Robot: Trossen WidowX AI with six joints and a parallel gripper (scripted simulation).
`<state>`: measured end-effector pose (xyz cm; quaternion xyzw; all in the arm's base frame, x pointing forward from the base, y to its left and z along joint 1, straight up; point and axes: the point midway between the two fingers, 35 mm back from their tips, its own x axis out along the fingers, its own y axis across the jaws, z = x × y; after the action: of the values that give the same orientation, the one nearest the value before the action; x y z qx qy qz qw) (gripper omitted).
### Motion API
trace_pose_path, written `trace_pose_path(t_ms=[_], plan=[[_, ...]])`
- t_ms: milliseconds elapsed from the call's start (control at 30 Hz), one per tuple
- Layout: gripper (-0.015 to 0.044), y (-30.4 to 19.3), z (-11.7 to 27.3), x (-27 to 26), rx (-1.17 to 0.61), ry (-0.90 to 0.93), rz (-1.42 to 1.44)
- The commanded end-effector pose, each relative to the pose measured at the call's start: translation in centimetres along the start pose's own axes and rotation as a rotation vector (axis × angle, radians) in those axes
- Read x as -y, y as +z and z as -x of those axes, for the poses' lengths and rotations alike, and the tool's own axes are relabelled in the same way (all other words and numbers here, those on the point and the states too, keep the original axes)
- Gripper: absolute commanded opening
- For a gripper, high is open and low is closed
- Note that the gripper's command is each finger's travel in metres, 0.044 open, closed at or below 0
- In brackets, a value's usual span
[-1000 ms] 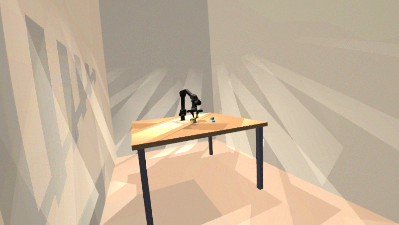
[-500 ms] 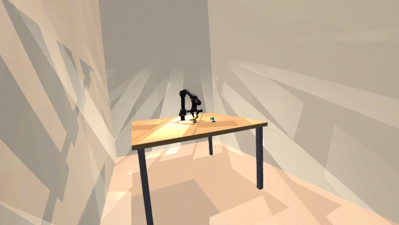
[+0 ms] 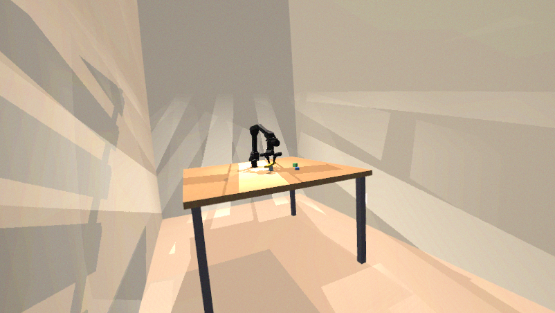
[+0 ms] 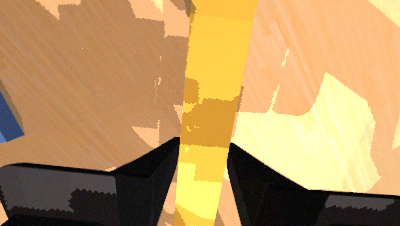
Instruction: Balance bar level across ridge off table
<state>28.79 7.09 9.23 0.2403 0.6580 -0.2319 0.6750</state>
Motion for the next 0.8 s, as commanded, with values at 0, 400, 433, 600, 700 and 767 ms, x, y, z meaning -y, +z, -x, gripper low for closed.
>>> trace_pose_path(t_ms=[0, 400, 433, 600, 700, 767], plan=[[0.0172, 0.0, 0.0, 0.0, 0.0, 0.0, 0.0], [0.0185, 0.0, 0.0, 0.0, 0.0, 0.0, 0.0], [0.0185, 0.0, 0.0, 0.0, 0.0, 0.0, 0.0], [0.0185, 0.0, 0.0, 0.0, 0.0, 0.0, 0.0], [0.0185, 0.0, 0.0, 0.0, 0.0, 0.0, 0.0], [0.0238, 0.0, 0.0, 0.0, 0.0, 0.0, 0.0]])
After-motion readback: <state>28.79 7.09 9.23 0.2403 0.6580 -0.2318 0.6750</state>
